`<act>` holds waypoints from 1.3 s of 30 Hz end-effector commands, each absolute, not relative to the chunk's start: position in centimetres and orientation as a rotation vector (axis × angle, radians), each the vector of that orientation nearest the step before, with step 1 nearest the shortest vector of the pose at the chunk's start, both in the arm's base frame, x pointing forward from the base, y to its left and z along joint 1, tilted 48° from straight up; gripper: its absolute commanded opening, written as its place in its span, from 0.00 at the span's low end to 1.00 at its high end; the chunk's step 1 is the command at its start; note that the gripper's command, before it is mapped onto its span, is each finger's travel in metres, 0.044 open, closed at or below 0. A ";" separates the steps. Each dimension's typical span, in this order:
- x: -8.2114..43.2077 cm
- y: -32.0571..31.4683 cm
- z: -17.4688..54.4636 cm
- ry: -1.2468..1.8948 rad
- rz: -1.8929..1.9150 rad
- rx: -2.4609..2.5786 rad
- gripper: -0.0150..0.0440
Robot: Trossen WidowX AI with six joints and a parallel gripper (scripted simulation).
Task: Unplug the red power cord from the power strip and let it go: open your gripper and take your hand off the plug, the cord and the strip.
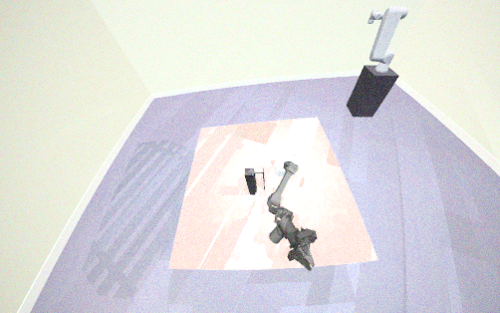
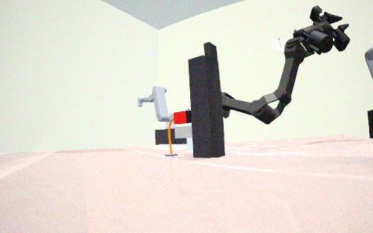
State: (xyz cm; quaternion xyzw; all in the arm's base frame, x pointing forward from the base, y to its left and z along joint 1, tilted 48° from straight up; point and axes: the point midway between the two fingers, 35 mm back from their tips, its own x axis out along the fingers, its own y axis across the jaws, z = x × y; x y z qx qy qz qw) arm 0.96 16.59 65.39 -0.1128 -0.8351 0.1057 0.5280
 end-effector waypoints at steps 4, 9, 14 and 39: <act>-4.5 5.4 66.9 -2.061 -0.081 0.028 0.53; -6.3 -2.5 66.4 -2.031 -0.296 0.241 0.53; -6.4 -10.6 64.5 -1.940 -0.501 0.463 0.53; 11.8 -34.8 40.3 -0.788 -1.071 1.375 0.53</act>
